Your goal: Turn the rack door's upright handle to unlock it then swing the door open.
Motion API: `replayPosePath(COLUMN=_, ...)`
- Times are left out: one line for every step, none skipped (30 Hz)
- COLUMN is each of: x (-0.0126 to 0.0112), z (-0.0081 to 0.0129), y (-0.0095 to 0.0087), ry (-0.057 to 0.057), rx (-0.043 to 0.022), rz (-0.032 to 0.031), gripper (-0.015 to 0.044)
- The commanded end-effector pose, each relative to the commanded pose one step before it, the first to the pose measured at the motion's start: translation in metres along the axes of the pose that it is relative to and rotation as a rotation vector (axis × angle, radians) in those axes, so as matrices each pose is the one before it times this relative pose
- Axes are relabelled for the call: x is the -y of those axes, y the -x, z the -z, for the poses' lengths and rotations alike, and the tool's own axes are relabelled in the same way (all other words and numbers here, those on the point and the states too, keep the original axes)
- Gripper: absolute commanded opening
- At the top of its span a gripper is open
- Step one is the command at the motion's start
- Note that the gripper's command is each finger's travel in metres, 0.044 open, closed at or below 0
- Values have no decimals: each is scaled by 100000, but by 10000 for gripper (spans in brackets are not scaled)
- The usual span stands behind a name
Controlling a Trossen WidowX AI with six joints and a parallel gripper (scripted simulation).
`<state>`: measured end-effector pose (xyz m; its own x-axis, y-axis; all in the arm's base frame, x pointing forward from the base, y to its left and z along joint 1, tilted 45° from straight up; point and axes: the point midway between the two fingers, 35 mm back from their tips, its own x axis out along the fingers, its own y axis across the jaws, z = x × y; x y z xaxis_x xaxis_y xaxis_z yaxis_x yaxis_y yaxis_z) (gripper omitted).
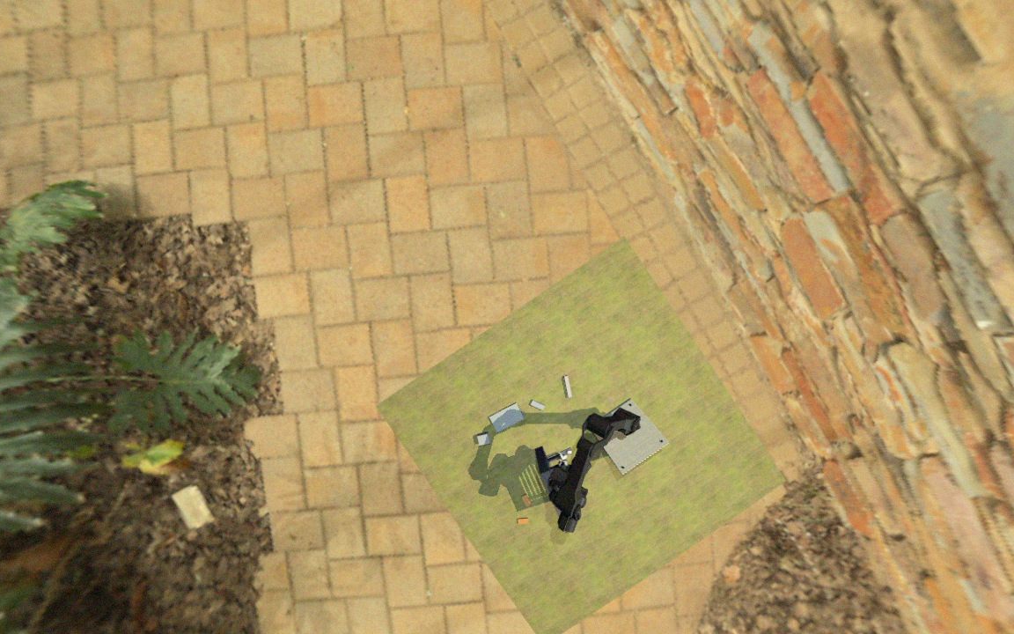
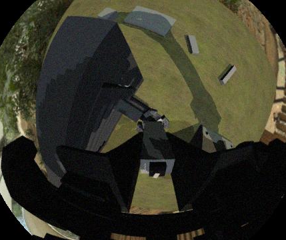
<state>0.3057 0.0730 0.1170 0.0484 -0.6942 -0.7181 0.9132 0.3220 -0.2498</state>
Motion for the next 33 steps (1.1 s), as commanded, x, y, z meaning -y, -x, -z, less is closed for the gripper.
replayPosePath(x=3, z=15, y=-32, ry=-16503, rx=4, rz=100, gripper=11)
replayPosePath(x=0, z=0, y=0, ry=-4928, rx=0, rz=1, gripper=11)
replayPosePath(x=0, z=0, y=0, ry=-4928, rx=0, rz=1, gripper=11)
replayPosePath(x=0, z=0, y=0, ry=-4928, rx=0, rz=1, gripper=11)
replayPosePath(x=0, z=0, y=0, ry=-4928, rx=0, rz=1, gripper=11)
replayPosePath(x=0, z=0, y=0, ry=-4928, rx=0, rz=1, gripper=11)
replayPosePath(x=0, z=0, y=0, ry=-4926, rx=0, rz=1, gripper=11)
replayPosePath(x=0, z=0, y=0, ry=-4928, rx=0, rz=0, gripper=11)
replayPosePath(x=0, z=0, y=0, ry=-4928, rx=0, rz=0, gripper=11)
replayPosePath(x=0, z=0, y=0, ry=-4928, rx=0, rz=0, gripper=11)
replayPosePath(x=0, z=0, y=0, ry=-4928, rx=0, rz=0, gripper=11)
replayPosePath(x=0, z=0, y=0, ry=-4928, rx=0, rz=0, gripper=11)
replayPosePath(x=0, z=0, y=0, ry=-4928, rx=0, rz=0, gripper=11)
replayPosePath(x=0, z=0, y=0, ry=-4928, rx=0, rz=0, gripper=11)
replayPosePath(x=0, z=0, y=0, ry=-4927, rx=0, rz=0, gripper=11)
replayPosePath(x=0, z=0, y=0, ry=-4048, rx=0, rz=0, gripper=11)
replayPosePath(x=0, z=0, y=0, ry=-2429, rx=0, rz=0, gripper=11)
replayPosePath(x=0, z=0, y=0, ry=-810, rx=0, rz=0, gripper=11)
replayPosePath(x=0, z=0, y=0, ry=0, rx=0, rz=0, gripper=11)
replayPosePath(x=0, z=0, y=0, ry=0, rx=0, rz=0, gripper=11)
replayPosePath(x=0, z=0, y=0, ry=0, rx=0, rz=0, gripper=11)
replayPosePath(x=0, z=0, y=0, ry=0, rx=0, rz=0, gripper=11)
replayPosePath(x=0, z=0, y=0, ry=0, rx=0, rz=0, gripper=11)
replayPosePath(x=0, z=0, y=0, ry=0, rx=0, rz=0, gripper=11)
replayPosePath(x=0, z=0, y=0, ry=0, rx=0, rz=0, gripper=37)
replayPosePath(x=0, z=0, y=0, ry=0, rx=0, rz=0, gripper=63)
replayPosePath(x=0, z=0, y=0, ry=0, rx=0, rz=0, gripper=90)
replayPosePath(x=0, z=0, y=0, ry=0, rx=0, rz=0, gripper=116)
replayPosePath(x=0, z=0, y=0, ry=0, rx=0, rz=0, gripper=142)
replayPosePath(x=0, z=0, y=0, ry=0, rx=0, rz=0, gripper=168)
replayPosePath(x=0, z=0, y=0, ry=0, rx=0, rz=0, gripper=195)
replayPosePath(x=0, z=0, y=0, ry=0, rx=0, rz=0, gripper=221)
replayPosePath(x=0, z=0, y=0, ry=0, rx=0, rz=0, gripper=247)
